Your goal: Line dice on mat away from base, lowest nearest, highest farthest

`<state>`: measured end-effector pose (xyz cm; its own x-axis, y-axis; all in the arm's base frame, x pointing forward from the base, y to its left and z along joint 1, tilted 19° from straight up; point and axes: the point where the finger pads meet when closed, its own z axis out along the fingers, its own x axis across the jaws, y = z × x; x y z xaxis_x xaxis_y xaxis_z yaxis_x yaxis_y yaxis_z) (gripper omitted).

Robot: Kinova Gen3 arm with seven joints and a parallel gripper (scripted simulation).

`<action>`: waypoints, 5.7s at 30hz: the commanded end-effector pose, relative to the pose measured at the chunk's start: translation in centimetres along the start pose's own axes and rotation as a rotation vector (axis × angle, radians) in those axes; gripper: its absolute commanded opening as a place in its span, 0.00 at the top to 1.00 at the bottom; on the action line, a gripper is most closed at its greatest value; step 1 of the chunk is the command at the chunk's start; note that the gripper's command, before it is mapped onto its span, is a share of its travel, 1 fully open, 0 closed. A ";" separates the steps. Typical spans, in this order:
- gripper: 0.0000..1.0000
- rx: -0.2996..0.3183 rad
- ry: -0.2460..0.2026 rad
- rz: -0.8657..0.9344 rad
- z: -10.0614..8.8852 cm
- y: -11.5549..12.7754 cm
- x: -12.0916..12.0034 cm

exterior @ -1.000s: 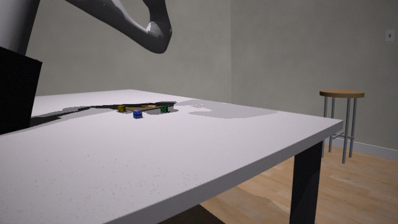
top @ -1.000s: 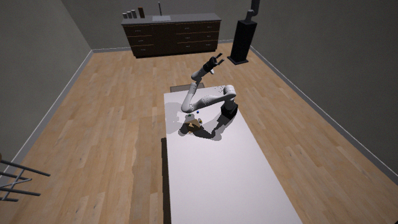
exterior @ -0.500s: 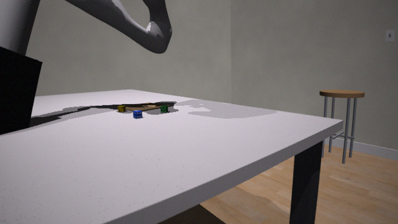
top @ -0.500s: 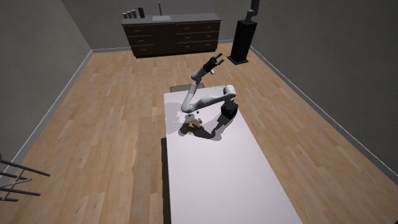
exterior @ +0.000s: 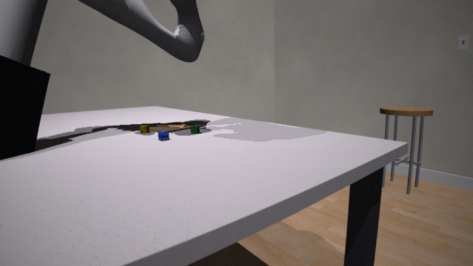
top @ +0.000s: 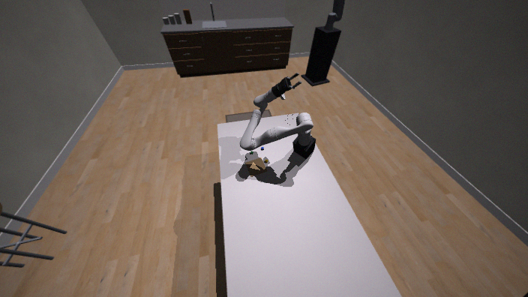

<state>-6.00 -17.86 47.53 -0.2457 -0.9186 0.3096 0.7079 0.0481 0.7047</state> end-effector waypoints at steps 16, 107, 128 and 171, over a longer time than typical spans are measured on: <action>0.00 0.350 -0.161 0.165 -1.8 -9.6 -5.3; 0.00 1.536 -1.872 0.064 -49.5 -5.9 -24.5; 0.00 1.536 -1.872 0.063 -51.9 -7.4 -26.0; 0.00 1.536 -1.872 0.064 -57.9 -10.9 -29.8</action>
<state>31.85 -13.73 -6.37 -0.9407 0.2143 -0.2628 0.1702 0.9687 0.1806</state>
